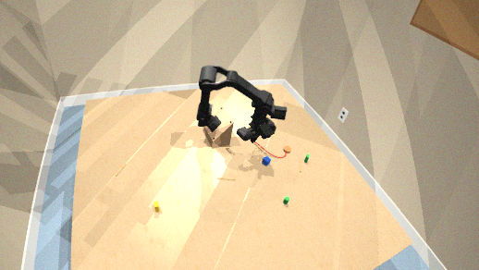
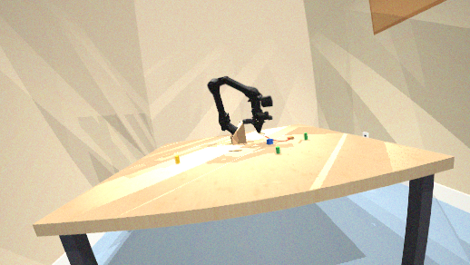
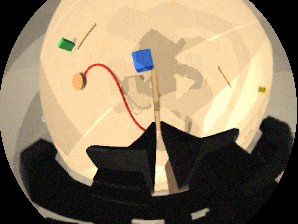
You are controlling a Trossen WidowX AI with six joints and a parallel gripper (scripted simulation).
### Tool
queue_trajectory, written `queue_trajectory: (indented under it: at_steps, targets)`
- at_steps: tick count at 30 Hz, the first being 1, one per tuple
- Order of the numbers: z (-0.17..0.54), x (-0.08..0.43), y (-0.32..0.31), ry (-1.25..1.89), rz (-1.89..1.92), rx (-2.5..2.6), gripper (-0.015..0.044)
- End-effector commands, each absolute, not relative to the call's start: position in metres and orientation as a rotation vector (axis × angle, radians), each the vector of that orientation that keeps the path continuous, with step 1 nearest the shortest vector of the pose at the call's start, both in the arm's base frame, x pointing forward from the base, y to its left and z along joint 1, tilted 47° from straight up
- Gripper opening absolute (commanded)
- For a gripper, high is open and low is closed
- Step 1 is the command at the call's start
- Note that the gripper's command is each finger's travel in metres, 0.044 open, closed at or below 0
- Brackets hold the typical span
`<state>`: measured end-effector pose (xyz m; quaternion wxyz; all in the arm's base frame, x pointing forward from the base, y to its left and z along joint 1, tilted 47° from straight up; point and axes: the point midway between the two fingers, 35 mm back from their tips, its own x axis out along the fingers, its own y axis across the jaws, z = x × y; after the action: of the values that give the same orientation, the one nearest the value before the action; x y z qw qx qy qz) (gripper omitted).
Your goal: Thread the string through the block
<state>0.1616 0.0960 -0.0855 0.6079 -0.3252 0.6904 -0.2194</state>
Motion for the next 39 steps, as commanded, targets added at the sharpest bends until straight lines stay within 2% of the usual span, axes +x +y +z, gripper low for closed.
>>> queue_trajectory:
  at_steps: [1, 39]
  targets:
    - [-0.086, 0.155, 0.095, 1.62, -0.458, -0.796, 0.0]
    - [-0.113, 0.15, 0.067, 1.637, -0.425, -0.834, 0.0]
